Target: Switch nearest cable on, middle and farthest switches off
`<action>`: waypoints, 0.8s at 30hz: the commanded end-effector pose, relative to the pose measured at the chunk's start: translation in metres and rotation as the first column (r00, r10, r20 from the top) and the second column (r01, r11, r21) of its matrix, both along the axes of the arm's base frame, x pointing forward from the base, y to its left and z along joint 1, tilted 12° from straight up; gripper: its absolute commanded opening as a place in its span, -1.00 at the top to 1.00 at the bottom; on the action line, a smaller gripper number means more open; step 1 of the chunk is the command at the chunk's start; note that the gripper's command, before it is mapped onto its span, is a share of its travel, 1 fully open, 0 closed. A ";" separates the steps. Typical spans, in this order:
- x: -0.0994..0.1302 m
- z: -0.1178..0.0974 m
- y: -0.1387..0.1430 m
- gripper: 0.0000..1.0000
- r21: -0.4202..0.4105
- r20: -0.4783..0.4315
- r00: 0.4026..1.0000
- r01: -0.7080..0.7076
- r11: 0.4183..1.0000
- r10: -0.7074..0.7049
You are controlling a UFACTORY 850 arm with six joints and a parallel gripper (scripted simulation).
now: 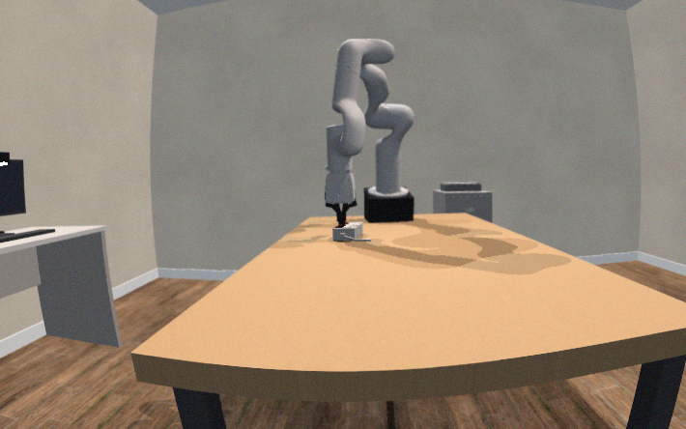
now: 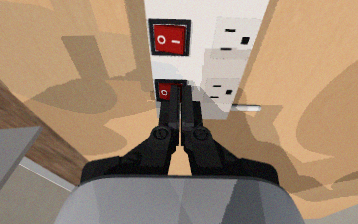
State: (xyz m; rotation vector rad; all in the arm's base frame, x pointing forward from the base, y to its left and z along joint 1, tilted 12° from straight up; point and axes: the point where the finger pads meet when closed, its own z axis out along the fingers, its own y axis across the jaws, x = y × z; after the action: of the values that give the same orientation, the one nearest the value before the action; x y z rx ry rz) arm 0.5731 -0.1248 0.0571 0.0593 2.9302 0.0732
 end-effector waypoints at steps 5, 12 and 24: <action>0.001 0.001 0.000 1.00 0.000 0.002 1.000 0.000 1.000 0.000; 0.001 0.001 0.000 1.00 0.000 0.002 1.000 0.000 1.000 0.000; 0.001 -0.002 0.000 1.00 0.000 0.002 1.000 0.000 1.000 0.000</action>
State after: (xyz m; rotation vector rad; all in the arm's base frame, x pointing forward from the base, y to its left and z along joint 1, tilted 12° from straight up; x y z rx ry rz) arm 0.5735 -0.1247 0.0552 0.0594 2.9305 0.0731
